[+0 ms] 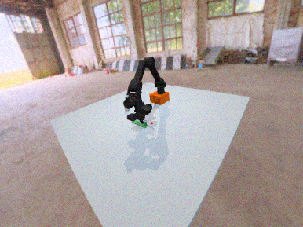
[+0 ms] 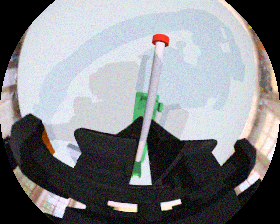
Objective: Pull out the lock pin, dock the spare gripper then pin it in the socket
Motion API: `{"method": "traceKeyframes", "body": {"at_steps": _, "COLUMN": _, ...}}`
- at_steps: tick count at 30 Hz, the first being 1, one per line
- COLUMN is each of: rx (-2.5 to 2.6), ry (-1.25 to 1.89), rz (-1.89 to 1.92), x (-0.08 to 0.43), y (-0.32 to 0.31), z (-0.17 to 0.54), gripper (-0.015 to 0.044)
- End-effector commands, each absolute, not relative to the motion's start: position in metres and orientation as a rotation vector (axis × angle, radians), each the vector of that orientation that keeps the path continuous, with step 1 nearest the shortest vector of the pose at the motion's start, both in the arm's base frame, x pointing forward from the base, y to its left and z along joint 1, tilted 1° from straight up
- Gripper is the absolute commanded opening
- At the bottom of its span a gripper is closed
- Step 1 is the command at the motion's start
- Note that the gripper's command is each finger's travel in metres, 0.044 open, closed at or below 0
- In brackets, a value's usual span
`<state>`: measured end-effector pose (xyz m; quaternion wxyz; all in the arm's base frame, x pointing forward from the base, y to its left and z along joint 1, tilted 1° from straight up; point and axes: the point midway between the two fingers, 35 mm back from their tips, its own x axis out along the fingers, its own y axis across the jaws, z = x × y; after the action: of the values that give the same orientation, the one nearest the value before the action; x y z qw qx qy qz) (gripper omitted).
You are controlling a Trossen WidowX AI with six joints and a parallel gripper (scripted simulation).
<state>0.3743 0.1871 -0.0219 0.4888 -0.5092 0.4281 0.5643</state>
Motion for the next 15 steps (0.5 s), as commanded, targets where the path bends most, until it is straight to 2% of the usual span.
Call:
{"method": "traceKeyframes", "body": {"at_steps": 1, "rx": -1.239, "ry": 1.042, "rz": 1.368, "x": 0.374, "y": 0.187, "z": -0.022, "gripper": 0.0}}
{"method": "traceKeyframes", "body": {"at_steps": 15, "rx": -1.235, "ry": 1.052, "rz": 1.378, "x": 0.371, "y": 0.185, "z": 0.002, "gripper": 0.0}}
